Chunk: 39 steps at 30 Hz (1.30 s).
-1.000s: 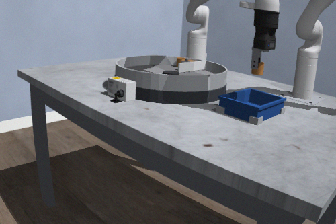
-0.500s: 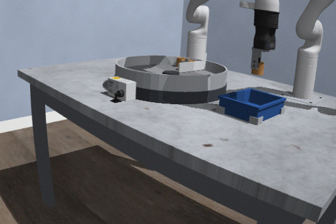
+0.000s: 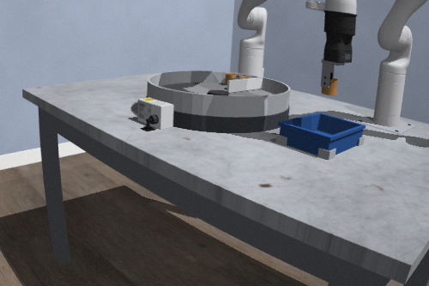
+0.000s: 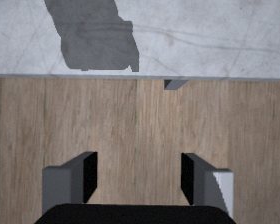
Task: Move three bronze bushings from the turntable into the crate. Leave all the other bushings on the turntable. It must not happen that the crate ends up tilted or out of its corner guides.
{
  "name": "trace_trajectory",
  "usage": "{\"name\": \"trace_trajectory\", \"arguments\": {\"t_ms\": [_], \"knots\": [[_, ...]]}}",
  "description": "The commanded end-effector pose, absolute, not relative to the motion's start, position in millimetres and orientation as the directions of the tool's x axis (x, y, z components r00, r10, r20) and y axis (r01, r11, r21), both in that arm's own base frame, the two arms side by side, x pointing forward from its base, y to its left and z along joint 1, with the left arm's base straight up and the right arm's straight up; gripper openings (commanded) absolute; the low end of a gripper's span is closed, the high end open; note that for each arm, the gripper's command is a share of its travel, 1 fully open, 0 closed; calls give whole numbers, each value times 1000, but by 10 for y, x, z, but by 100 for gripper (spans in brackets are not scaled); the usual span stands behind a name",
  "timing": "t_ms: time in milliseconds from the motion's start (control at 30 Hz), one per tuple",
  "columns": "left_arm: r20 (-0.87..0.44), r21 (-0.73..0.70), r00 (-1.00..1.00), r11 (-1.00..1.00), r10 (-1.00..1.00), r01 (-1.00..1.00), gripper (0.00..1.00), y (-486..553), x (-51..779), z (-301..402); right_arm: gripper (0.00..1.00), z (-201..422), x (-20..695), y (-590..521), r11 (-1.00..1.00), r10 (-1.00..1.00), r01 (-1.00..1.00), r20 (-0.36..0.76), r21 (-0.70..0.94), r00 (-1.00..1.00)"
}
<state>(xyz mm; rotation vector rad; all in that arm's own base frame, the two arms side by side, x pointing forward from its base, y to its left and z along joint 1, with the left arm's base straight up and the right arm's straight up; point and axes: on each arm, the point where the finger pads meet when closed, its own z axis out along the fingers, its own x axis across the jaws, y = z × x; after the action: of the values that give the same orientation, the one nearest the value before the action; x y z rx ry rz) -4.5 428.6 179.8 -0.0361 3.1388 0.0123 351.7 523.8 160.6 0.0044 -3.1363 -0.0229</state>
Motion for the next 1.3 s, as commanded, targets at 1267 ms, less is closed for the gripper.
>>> {"name": "trace_trajectory", "arguments": {"t_ms": [1267], "knots": [[0, 0, -1000, 1000, -19, -19, 100, 4250, -79, 1804, 0, 1607, 3560, 5196, 1000, -6, -6, -1, 8, -1000]]}}
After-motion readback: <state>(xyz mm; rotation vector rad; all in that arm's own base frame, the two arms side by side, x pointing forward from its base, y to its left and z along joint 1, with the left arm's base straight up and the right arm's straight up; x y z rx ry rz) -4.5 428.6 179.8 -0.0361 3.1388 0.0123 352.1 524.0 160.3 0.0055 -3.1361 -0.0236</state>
